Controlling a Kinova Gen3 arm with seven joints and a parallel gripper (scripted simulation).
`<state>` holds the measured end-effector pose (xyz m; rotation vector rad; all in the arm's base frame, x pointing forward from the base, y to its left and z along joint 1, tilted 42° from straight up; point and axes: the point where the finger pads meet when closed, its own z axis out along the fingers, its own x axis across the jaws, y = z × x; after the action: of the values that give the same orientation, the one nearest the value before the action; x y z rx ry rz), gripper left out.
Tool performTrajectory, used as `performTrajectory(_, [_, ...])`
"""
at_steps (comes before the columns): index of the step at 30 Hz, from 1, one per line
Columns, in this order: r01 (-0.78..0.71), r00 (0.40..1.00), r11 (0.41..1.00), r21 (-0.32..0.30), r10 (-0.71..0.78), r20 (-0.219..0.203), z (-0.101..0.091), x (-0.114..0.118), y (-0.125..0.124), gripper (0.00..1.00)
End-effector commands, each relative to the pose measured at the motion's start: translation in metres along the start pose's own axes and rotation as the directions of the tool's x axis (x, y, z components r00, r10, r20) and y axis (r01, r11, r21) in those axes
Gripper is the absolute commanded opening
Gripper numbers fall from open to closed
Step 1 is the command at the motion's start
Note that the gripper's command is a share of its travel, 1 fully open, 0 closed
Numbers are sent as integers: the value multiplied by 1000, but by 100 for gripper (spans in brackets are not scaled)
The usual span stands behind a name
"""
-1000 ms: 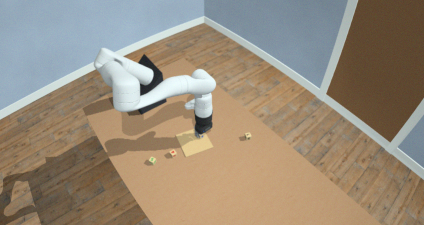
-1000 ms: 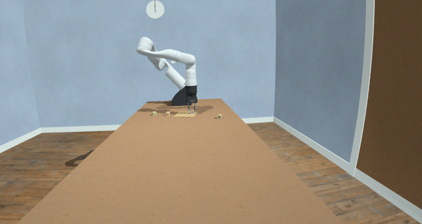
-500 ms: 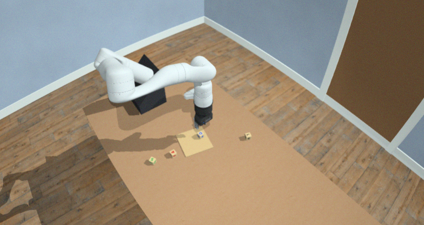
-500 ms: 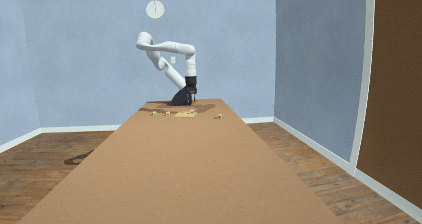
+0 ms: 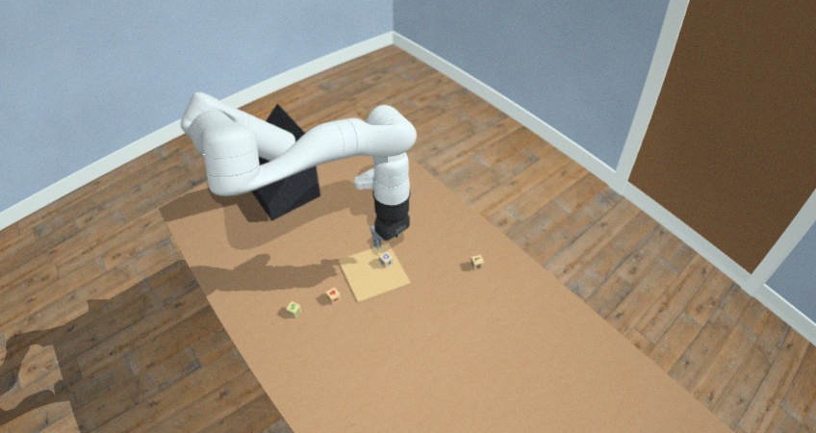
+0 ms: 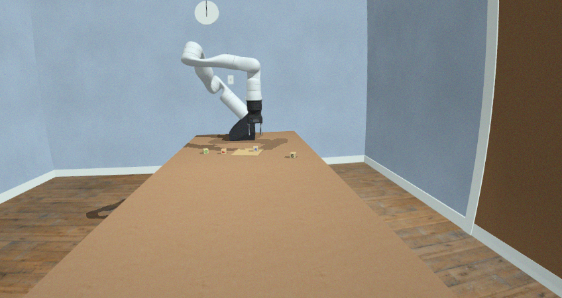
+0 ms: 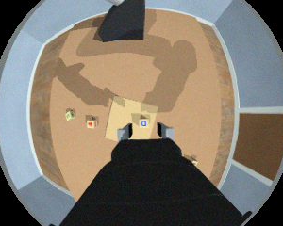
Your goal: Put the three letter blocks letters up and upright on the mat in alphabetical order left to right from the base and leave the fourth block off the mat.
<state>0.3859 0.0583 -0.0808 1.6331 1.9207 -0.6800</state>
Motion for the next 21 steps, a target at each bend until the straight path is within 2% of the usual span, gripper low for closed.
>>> performTrajectory(1, [2, 1000, 1000, -2, -2, 0, -4, 0, 2, 100])
performTrajectory(21, [2, 1000, 1000, -9, -2, -5, -4, 2, 4, 100])
